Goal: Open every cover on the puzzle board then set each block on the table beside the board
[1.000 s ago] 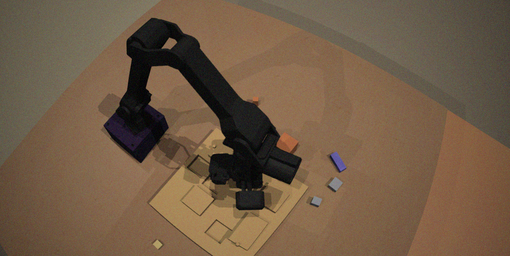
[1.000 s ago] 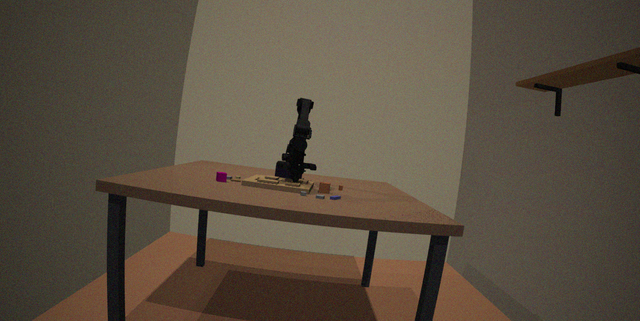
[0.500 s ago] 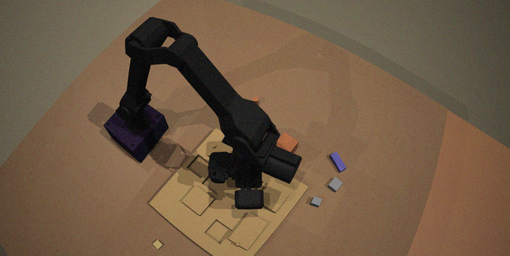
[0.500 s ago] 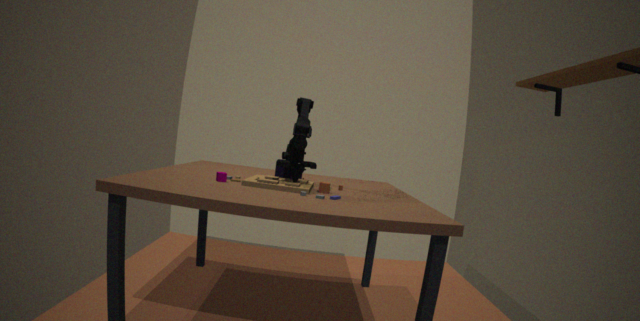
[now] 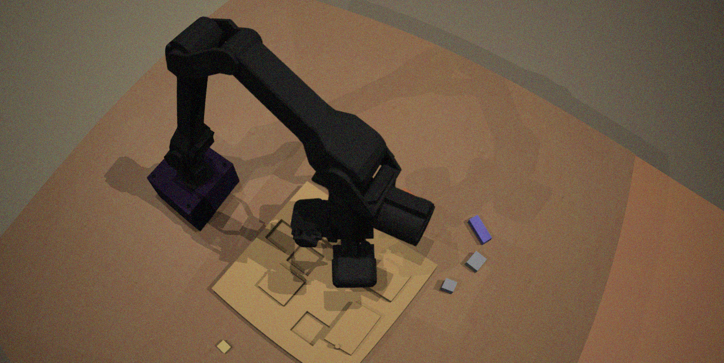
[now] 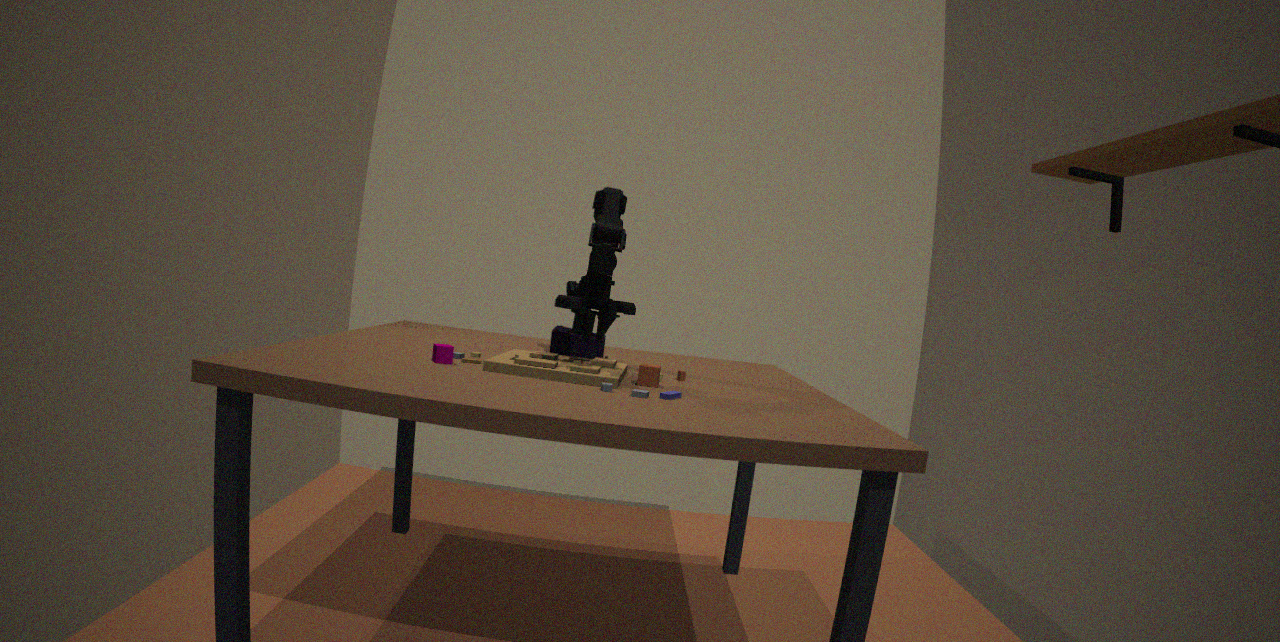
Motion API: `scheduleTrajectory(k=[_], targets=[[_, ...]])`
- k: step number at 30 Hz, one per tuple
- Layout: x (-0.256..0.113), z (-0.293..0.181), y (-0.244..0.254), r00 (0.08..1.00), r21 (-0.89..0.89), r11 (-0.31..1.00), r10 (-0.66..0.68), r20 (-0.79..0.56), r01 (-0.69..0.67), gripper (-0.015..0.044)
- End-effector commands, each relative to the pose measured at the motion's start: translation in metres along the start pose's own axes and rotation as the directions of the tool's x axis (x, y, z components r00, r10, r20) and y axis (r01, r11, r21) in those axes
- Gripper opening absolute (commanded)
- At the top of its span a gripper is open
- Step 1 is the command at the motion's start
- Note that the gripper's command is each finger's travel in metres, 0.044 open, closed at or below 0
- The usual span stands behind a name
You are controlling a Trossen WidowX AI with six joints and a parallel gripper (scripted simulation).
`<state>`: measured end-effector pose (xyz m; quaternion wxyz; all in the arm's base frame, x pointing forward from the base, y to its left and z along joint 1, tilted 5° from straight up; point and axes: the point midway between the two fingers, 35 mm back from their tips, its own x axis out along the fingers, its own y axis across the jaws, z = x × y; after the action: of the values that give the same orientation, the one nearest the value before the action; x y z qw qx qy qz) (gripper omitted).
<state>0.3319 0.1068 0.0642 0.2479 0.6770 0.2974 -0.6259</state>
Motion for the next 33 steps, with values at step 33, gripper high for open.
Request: scheduleTrajectory(k=[33], targets=[[0.032, 0.0, -0.001, 1.0, -0.003, 1.0, -0.005, 0.001, 0.005, 0.0144]])
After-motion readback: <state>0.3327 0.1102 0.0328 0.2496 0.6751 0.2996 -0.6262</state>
